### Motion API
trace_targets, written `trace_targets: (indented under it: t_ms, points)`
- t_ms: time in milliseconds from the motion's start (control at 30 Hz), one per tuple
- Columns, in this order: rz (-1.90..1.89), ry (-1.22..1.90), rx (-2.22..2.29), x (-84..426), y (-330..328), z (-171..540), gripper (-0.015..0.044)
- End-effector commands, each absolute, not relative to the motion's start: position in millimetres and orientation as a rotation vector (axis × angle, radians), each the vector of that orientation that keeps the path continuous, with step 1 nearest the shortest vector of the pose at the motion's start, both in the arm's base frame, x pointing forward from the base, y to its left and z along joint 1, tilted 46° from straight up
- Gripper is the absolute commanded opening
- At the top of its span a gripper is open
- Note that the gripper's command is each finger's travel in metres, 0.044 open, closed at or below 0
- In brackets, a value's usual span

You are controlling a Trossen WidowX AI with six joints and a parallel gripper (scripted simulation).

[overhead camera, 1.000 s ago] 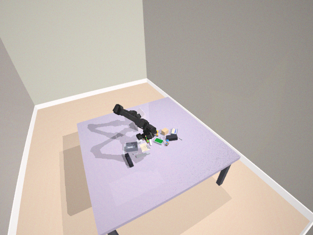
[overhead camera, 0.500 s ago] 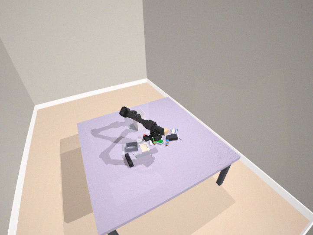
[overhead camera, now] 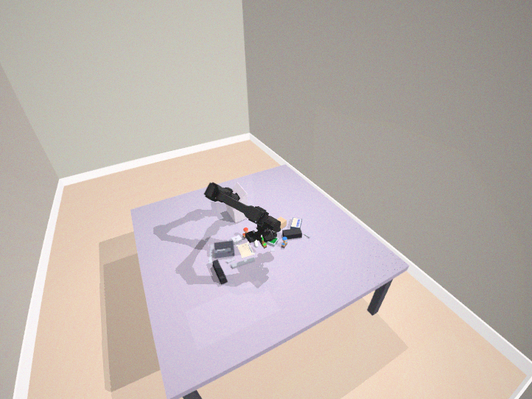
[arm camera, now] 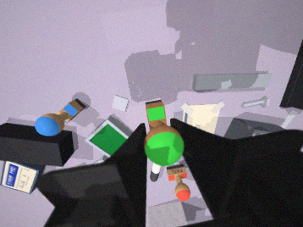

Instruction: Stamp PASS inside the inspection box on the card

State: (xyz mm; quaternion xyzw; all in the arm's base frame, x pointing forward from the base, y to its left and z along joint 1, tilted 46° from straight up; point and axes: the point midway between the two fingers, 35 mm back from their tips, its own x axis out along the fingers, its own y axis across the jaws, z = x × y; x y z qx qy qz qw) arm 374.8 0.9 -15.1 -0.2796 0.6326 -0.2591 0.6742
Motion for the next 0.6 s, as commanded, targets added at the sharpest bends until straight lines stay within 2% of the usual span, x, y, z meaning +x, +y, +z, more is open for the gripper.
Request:
trace_targets:
  t_ms: [0, 567]
  points:
    - [-0.579, 1.426, -0.638, 375, -3, -20, 0.0]
    - [-0.58, 1.425, -0.639, 376, -23, -39, 0.0]
